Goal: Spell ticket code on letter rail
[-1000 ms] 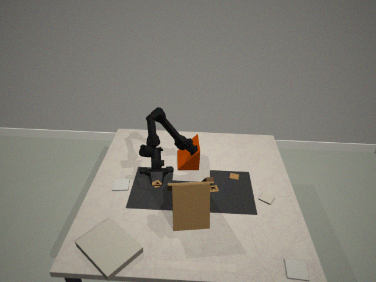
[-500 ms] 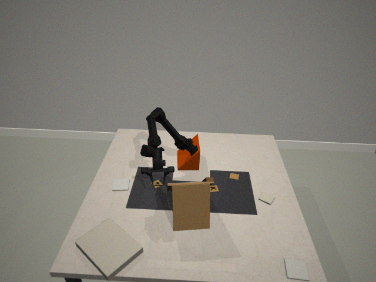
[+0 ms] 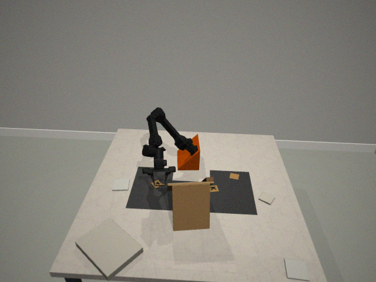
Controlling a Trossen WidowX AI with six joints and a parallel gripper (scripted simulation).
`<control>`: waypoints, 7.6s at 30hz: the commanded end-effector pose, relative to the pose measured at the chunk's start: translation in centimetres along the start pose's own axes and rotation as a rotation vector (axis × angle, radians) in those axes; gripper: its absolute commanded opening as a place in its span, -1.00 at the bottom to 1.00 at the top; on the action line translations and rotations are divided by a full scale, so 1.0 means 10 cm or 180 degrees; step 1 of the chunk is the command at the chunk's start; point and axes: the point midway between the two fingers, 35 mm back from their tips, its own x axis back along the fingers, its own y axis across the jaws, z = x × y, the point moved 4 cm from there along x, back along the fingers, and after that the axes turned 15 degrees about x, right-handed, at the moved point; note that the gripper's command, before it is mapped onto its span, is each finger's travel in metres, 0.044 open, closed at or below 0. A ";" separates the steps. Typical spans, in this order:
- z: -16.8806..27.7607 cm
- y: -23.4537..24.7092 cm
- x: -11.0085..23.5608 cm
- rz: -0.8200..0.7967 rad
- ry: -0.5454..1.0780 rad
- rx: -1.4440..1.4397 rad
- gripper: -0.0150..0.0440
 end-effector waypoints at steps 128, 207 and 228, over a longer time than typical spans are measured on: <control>-0.17 0.62 -0.02 -0.0002 0.0003 -0.0023 -0.49; -0.21 0.86 0.26 -0.0010 0.0005 -0.0024 0.51; -0.22 0.86 0.34 -0.0012 0.0006 -0.0024 0.51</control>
